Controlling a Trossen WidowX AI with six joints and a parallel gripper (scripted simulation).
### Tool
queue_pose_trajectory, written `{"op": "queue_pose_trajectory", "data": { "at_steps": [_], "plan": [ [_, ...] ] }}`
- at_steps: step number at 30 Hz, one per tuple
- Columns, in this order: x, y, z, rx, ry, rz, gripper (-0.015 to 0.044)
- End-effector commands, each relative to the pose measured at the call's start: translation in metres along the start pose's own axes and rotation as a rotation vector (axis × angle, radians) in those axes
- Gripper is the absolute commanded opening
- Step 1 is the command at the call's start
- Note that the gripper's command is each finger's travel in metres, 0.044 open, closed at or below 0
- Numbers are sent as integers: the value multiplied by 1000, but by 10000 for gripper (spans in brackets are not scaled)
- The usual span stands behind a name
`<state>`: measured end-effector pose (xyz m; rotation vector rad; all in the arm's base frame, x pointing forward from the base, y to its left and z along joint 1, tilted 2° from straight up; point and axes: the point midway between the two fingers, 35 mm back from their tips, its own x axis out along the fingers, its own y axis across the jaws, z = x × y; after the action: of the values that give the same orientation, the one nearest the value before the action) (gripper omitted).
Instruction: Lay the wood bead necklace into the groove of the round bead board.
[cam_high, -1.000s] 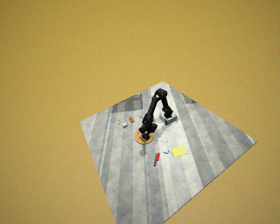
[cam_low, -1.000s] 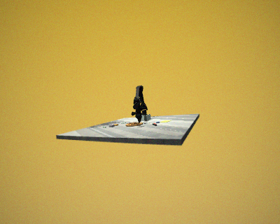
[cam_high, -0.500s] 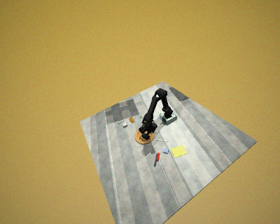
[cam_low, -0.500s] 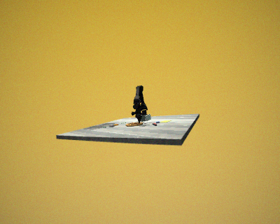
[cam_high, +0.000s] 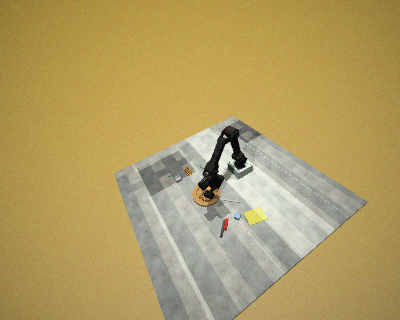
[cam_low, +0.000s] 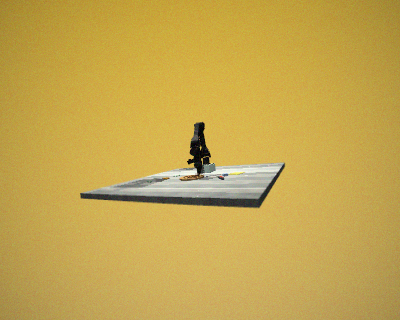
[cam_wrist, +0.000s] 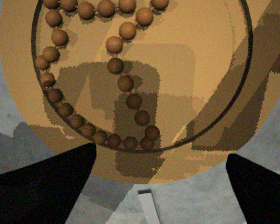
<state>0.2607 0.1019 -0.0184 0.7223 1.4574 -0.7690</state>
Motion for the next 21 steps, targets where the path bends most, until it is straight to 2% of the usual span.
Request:
{"op": "queue_pose_trajectory", "data": {
  "at_steps": [1, 7, 14, 15, 21],
  "plan": [
    [-23, 5, 9, -166, -9, 16, 282],
    [-27, 5, 10, -203, -10, 16, 125],
    [-11, 5, 10, -203, -10, 15, 120],
    [-20, 8, 11, -195, -11, 27, 120],
    [-15, 8, 11, -197, -11, 25, 120]
  ]
}}
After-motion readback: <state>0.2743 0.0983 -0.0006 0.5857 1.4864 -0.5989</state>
